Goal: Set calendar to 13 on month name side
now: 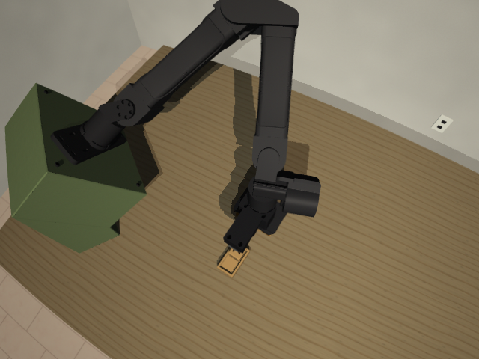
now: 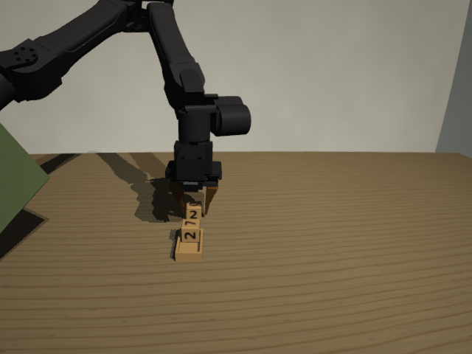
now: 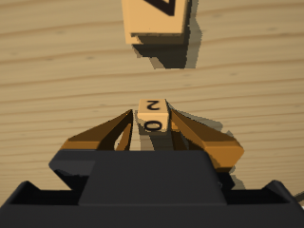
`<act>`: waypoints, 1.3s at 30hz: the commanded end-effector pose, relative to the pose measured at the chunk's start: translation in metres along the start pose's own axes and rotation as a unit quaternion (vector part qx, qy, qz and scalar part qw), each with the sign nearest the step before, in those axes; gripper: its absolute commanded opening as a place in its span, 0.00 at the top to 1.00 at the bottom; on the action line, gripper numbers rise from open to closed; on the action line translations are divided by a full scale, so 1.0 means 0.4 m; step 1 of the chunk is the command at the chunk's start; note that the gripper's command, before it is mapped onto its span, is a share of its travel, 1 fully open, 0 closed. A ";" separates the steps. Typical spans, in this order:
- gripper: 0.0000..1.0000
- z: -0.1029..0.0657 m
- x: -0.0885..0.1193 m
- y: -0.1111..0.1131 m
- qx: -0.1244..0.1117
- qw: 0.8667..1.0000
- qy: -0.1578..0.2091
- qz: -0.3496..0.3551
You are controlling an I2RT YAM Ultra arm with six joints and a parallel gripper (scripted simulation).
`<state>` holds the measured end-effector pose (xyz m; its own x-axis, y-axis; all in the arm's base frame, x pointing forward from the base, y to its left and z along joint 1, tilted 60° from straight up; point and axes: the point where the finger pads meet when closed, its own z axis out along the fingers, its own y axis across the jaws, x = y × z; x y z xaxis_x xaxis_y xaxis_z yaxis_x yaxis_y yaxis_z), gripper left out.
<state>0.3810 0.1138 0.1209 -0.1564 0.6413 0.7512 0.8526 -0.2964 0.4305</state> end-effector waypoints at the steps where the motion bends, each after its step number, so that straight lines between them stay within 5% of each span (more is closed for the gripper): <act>1: 0.55 -0.004 -0.004 0.005 -0.005 1.000 -0.004 0.000; 27: 0.55 -0.004 -0.004 0.005 -0.005 1.000 -0.004 0.000; 28: 0.74 -0.004 -0.004 0.005 -0.005 1.000 -0.004 0.000; 39: 0.74 -0.004 -0.004 0.005 -0.005 1.000 -0.004 0.000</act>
<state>0.3810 0.1137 0.1208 -0.1558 0.6418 0.7509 0.8524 -0.2967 0.4305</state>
